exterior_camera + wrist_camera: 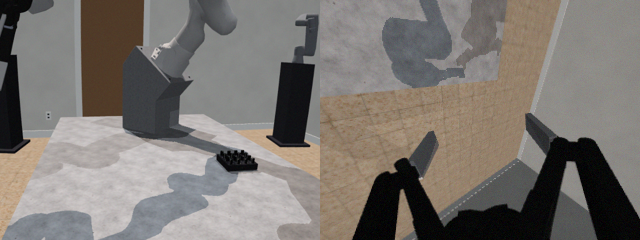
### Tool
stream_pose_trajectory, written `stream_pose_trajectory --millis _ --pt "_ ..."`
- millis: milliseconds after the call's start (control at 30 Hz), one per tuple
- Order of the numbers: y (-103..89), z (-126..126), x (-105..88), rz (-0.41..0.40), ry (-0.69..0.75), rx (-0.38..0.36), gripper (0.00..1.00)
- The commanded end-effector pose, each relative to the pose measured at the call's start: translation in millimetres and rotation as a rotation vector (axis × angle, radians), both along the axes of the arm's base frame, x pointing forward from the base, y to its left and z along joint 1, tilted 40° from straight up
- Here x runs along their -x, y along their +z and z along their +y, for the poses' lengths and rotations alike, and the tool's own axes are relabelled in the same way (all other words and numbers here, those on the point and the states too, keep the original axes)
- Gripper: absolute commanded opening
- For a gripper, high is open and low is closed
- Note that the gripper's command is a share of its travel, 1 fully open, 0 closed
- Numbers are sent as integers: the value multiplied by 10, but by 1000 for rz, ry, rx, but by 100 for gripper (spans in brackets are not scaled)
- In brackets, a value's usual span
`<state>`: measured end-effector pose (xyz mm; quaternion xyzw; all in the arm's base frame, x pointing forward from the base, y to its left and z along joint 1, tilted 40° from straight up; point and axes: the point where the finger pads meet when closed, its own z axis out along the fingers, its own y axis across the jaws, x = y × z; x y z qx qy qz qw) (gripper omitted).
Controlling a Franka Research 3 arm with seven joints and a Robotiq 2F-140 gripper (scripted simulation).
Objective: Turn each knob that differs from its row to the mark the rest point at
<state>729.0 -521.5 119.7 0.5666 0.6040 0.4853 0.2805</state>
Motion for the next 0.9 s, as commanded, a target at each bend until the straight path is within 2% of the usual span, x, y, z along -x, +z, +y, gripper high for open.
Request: stream_pose_trajectory --millis 0,633,767,867 --pt "1 -1 0 0 0 0 100" --pt "3 5 -5 0 2 4 100" --pt "23 77 -58 2 21 45 100" --pt "65 211 -153 4 57 121 100"
